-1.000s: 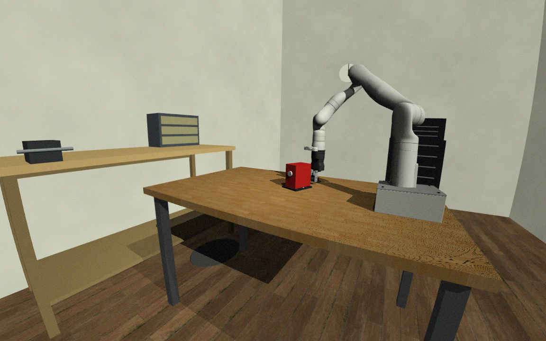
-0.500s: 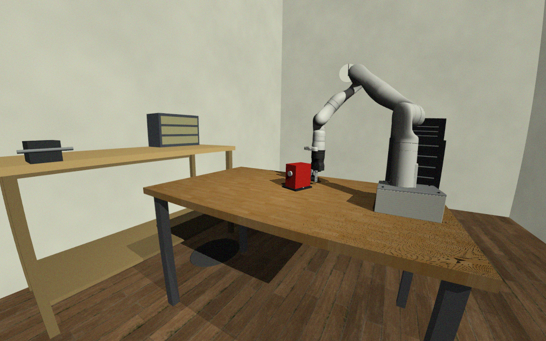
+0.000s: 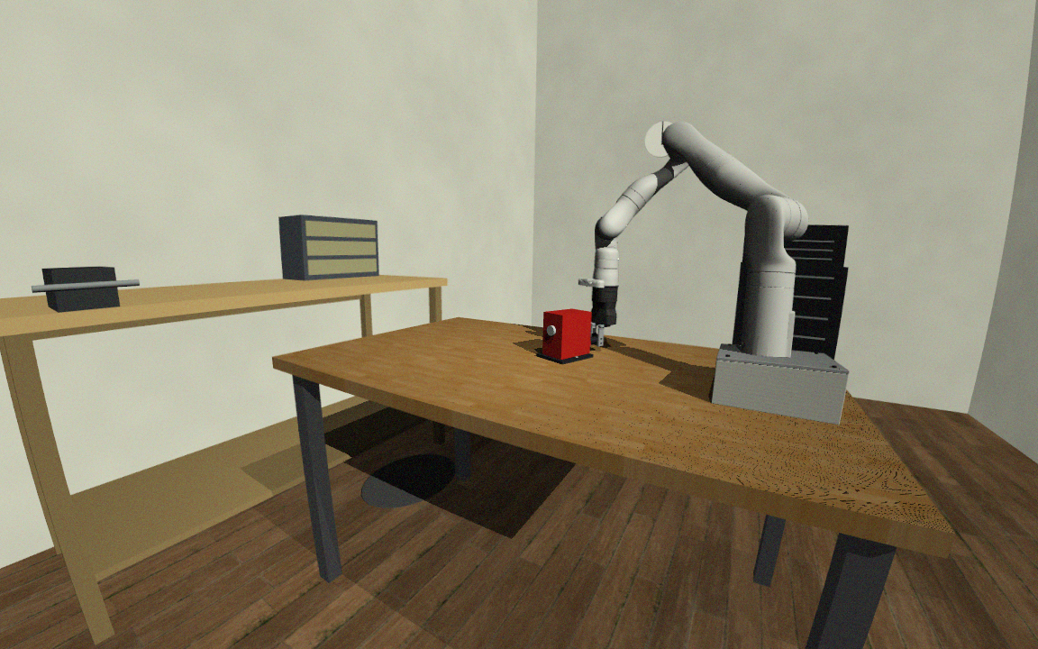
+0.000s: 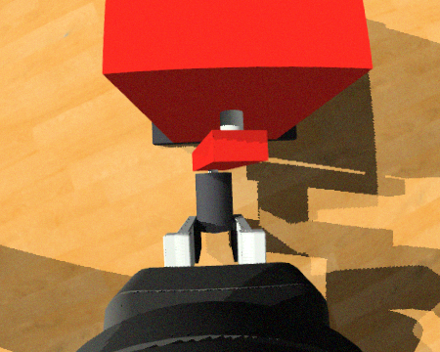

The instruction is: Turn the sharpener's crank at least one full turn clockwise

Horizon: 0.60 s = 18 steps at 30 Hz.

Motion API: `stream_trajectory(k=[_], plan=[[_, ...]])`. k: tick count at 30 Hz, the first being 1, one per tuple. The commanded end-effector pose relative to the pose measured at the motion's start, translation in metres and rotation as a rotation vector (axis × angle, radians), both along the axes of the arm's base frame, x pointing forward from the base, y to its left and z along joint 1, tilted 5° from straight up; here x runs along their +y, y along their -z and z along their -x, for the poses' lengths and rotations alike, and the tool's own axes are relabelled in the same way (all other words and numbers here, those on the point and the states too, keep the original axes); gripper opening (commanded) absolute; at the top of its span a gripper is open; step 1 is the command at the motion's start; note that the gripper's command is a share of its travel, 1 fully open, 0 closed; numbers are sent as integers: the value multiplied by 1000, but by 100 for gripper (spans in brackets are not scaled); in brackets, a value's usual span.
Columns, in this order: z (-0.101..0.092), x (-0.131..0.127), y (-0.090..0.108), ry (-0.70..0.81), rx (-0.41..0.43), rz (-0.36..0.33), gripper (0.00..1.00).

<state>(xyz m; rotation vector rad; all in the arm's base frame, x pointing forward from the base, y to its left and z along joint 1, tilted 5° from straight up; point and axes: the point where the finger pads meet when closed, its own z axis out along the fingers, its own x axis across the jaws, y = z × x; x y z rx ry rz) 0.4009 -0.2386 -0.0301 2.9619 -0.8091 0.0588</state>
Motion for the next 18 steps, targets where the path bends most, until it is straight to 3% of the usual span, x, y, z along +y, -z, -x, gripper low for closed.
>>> stream_trajectory(k=[1, 18], plan=[[2, 1, 1, -5, 2, 3, 0], [4, 2, 0, -5, 2, 3, 0]])
